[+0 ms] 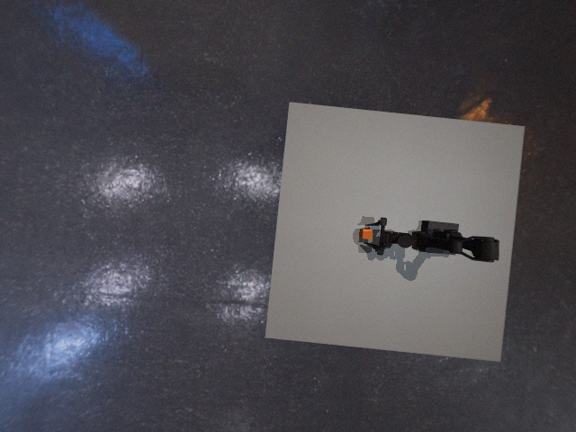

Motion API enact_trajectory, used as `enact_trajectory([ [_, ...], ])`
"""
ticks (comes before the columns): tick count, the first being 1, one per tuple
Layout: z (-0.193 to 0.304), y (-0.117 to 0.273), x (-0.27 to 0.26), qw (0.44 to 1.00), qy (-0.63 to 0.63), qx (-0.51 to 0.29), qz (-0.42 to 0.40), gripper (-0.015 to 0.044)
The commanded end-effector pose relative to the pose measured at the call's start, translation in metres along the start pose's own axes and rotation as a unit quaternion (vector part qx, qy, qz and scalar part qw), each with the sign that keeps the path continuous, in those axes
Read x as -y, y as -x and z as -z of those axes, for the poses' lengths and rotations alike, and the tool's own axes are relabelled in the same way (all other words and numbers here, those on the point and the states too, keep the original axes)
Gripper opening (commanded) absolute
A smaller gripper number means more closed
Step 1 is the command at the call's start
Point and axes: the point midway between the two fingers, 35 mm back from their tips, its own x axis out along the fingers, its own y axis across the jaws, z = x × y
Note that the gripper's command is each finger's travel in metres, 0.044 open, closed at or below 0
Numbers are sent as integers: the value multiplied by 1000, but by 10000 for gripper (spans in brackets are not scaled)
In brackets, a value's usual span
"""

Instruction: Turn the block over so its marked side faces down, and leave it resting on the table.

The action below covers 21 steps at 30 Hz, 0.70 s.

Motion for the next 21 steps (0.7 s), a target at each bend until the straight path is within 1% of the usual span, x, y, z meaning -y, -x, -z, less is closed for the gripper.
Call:
enact_trajectory([
  [1, 0, 0, 0, 1000, -2, 0, 1, 440],
  [3, -1, -2, 0, 1000, -2, -12, 1, 440],
  [6, -8, -8, -1, 998, 0, -65, 1, 440],
  [9, -19, -4, -1, 993, 0, -121, 1, 440],
  [15, -43, 30, 0, 975, -1, -224, 1, 440],
  [17, -49, 42, 0, 969, -2, -245, 0, 440],
  [21, -52, 50, 0, 965, -3, -261, 1, 440],
])
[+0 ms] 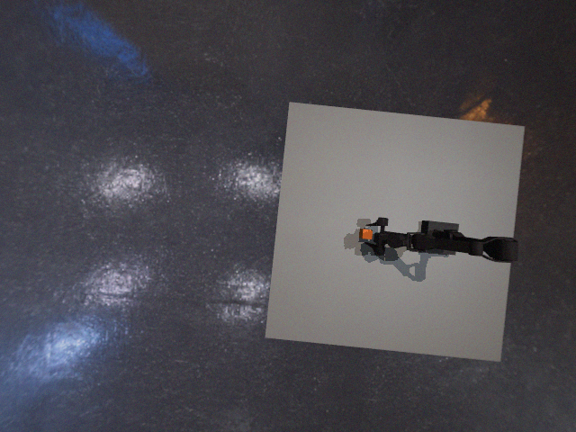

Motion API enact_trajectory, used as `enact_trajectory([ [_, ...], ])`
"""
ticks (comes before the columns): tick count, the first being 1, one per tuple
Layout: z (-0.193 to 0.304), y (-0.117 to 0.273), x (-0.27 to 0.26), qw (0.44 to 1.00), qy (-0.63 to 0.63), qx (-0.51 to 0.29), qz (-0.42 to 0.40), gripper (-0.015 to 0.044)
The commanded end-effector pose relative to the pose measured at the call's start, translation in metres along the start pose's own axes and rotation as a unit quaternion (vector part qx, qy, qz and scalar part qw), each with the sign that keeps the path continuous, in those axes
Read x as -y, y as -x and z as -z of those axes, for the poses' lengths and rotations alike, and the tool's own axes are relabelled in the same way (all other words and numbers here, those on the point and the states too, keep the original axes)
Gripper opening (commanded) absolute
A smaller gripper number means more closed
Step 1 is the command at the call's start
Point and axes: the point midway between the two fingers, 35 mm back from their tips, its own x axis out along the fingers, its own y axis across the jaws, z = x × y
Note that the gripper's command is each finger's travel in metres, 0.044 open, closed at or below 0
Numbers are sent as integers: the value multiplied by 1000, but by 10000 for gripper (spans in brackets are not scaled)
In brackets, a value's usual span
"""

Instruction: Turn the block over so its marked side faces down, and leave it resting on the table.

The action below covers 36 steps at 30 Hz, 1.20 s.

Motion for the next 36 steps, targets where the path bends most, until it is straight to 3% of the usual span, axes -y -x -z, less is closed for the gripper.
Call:
enact_trajectory([
  [1, -25, 60, 2, 996, -11, -84, -6, 440],
  [14, -25, 59, 2, 996, -11, -87, -6, 440],
  [30, -65, 55, 2, 943, -8, -332, -8, 440],
  [36, -66, 55, 2, 939, -8, -343, -9, 440],
])
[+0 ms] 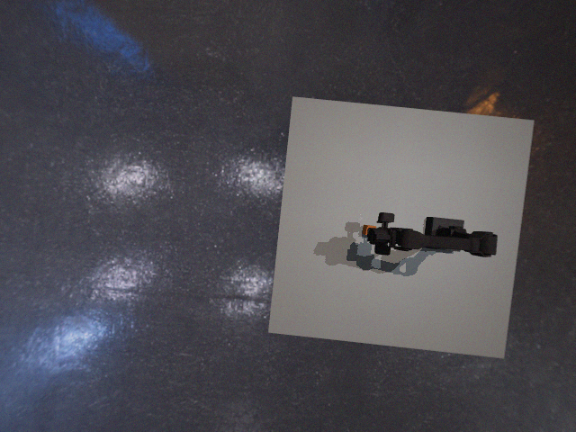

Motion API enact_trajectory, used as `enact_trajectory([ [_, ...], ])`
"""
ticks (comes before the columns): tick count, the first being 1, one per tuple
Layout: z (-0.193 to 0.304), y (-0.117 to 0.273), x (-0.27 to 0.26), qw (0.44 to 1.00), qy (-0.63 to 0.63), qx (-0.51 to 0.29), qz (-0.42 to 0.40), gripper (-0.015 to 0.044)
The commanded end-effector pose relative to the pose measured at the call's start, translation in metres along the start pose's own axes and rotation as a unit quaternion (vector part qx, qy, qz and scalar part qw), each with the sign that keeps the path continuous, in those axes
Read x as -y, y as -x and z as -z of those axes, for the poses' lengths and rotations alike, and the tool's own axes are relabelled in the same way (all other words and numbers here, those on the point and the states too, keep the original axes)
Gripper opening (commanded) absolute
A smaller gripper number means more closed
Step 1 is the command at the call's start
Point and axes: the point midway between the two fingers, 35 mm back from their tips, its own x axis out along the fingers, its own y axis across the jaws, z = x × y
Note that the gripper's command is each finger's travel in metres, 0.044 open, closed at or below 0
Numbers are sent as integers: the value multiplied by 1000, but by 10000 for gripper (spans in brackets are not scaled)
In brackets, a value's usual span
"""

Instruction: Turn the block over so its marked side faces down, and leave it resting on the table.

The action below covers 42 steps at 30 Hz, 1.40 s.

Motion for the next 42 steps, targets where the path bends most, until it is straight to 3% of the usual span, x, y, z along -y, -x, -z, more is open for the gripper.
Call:
enact_trajectory([
  [1, -1, -1, 0, 1000, 2, -10, -2, 440],
  [5, 0, -32, 0, 1000, 2, -10, -2, 440],
  [41, 1, -86, 0, 1000, 2, -10, -2, 440],
  [42, 1, -86, 0, 1000, 2, -10, -2, 414],
])
